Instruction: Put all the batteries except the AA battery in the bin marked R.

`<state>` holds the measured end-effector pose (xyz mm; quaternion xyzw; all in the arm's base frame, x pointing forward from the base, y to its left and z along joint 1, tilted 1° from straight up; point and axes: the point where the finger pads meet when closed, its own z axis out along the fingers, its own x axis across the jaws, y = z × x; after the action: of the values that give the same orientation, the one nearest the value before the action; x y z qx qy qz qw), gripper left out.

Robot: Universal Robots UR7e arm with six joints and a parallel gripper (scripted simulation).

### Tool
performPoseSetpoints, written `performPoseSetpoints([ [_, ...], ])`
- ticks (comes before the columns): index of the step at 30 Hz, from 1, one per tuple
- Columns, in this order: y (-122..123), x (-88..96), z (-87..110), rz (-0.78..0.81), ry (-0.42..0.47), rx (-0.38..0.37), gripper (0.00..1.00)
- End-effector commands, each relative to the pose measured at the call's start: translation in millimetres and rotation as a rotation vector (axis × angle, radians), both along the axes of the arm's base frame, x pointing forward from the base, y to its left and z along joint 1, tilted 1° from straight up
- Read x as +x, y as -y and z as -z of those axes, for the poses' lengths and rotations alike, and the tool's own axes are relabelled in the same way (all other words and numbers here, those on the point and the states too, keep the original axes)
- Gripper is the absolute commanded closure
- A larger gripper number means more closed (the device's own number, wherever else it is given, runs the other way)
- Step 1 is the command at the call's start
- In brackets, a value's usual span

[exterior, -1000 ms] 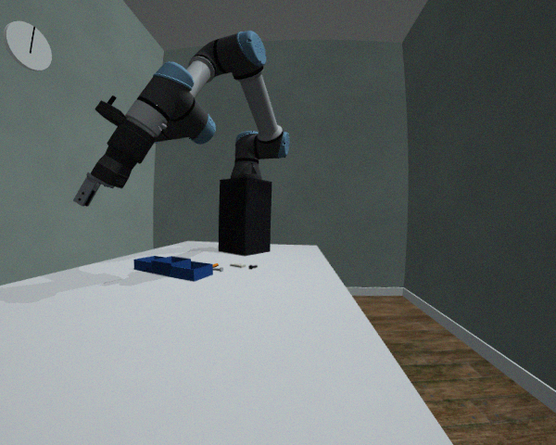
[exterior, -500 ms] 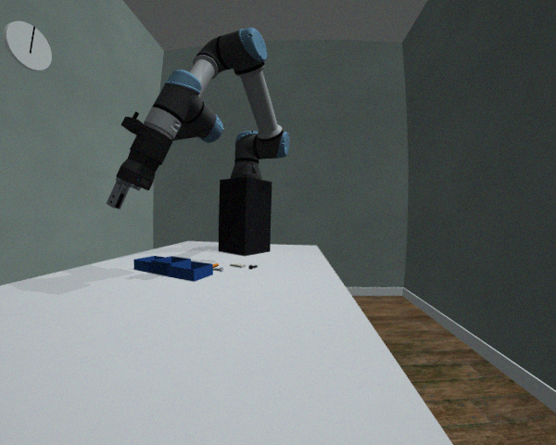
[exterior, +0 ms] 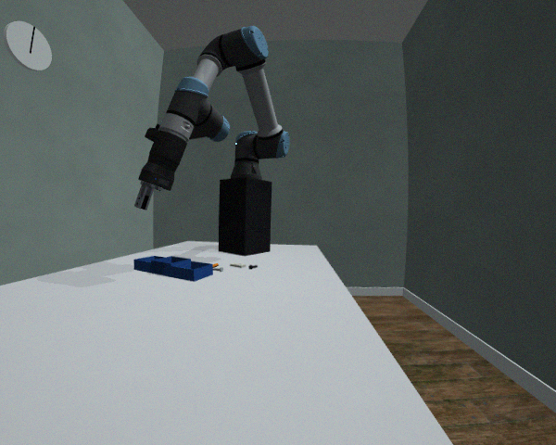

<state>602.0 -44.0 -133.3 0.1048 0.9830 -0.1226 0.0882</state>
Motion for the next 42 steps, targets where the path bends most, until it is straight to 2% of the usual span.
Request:
performPoseSetpoints([
  [1,-3.5,-13.3,-1.0,0.068,0.012,0.026,0.69],
  [3,-8.2,-29.3,-0.8,0.151,0.021,0.057,0.69],
  [5,-9.0,-32.0,-0.8,0.151,0.021,0.057,0.69],
  [7,-14.0,-47.9,-0.8,0.235,0.029,0.088,0.69],
  [9,-14.5,-49.6,-0.8,0.235,0.029,0.088,0.69],
  [11,-19.8,-65.4,-1.0,0.319,0.035,0.117,0.69],
  [13,-20.4,-67.3,-1.0,0.319,0.035,0.117,0.69],
  [15,-26.0,-83.0,-1.2,0.404,0.040,0.145,0.69],
  [18,-26.7,-85.1,-1.3,0.404,0.040,0.145,0.69],
  [20,-32.6,-100.7,-1.7,0.490,0.044,0.172,0.69],
  [22,-33.4,-102.9,-1.8,0.490,0.044,0.172,0.69],
  [24,-39.5,-118.4,-2.3,0.577,0.046,0.198,0.69],
  [26,-40.4,-120.8,-2.4,0.577,0.046,0.198,0.69],
  [28,-46.8,-136.2,-3.1,0.664,0.047,0.222,0.69],
  [30,-47.8,-138.7,-3.2,0.664,0.047,0.222,0.69],
  [32,-54.5,-154.0,-4.1,0.752,0.046,0.245,0.69],
  [35,-55.6,-156.5,-4.2,0.752,0.046,0.245,0.69],
  [37,-62.4,-171.7,-5.3,0.840,0.045,0.267,0.69],
  [39,-63.6,-174.4,-5.4,0.840,0.045,0.267,0.69],
  [42,-72.0,-192.1,-6.8,0.930,0.042,0.287,0.69],
])
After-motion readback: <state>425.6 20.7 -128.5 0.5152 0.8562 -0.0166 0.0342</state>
